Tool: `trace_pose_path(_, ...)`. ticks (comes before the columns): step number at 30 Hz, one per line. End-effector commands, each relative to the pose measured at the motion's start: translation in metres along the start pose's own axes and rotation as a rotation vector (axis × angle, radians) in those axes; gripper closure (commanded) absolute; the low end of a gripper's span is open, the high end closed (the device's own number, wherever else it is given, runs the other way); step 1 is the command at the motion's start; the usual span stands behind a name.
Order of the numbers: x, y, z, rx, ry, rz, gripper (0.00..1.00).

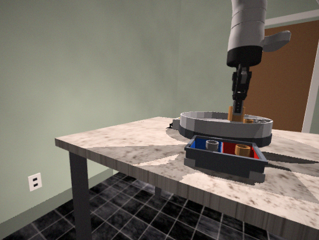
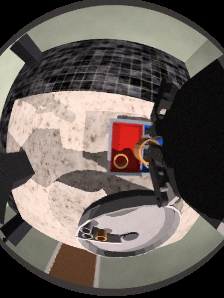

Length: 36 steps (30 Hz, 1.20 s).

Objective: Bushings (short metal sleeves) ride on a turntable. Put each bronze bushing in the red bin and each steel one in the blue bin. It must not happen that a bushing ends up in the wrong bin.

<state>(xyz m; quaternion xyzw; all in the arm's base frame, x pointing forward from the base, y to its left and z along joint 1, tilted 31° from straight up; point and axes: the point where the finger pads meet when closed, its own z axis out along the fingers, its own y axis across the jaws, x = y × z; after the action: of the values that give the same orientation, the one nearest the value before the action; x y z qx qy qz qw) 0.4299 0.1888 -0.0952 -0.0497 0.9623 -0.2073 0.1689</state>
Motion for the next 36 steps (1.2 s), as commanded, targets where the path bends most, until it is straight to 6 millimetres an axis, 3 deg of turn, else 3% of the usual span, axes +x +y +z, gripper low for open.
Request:
trace_pose_path(1, 0.003, -0.002, 0.014, 0.008, 0.005, -0.003, 1.00)
trace_pose_path(3, 0.003, -0.002, 0.023, 0.008, 0.005, -0.003, 1.00)
trace_pose_path(8, 0.003, -0.002, 0.023, 0.008, 0.005, -0.003, 1.00)
trace_pose_path(20, 0.003, -0.002, 0.065, 0.008, 0.005, -0.003, 1.00)
trace_pose_path(36, 0.003, -0.002, 0.073, 0.007, 0.005, -0.003, 1.00)
